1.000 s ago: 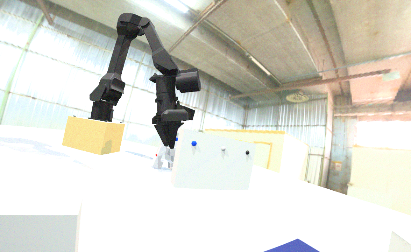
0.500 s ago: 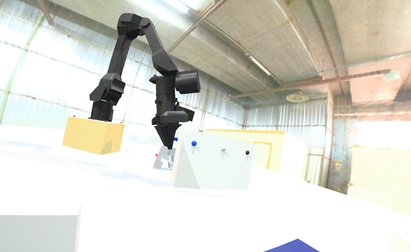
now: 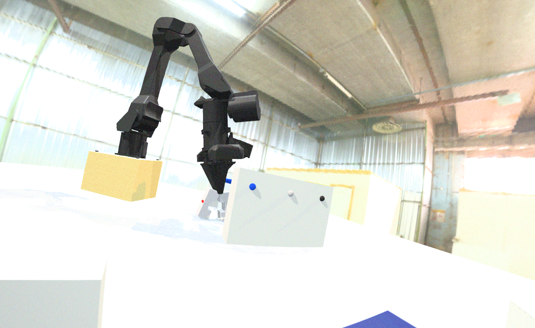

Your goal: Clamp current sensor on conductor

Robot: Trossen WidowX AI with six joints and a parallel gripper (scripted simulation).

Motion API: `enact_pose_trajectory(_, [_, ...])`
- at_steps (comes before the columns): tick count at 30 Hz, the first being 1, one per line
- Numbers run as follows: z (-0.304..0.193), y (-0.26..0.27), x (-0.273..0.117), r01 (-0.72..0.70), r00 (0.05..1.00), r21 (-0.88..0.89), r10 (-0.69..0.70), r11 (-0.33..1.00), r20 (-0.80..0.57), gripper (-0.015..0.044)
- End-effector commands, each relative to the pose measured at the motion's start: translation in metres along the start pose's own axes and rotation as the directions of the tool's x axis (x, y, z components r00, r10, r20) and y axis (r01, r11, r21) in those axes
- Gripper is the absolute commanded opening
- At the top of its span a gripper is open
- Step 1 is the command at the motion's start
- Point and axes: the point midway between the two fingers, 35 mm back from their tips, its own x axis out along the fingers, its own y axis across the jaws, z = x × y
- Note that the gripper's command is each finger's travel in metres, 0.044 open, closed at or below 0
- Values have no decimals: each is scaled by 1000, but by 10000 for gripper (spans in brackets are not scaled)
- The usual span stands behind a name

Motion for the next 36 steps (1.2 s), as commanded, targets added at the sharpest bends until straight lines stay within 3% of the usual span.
enact_pose_trajectory(1, [-4, 0, -3, 0, 1000, 7, 0, 1000, 0, 0])
enact_pose_trajectory(13, [-55, 6, -16, -1, 1000, 7, 1, 1000, -4, 0])
enact_pose_trajectory(19, [-58, 7, -17, -1, 1000, 7, 1, 1000, -4, 0])
enact_pose_trajectory(30, [-55, 6, -15, -1, 1000, 14, 1, 1000, -12, 286])
enact_pose_trajectory(36, [-55, 5, -22, -1, 1000, 13, 1, 1000, -11, 286])
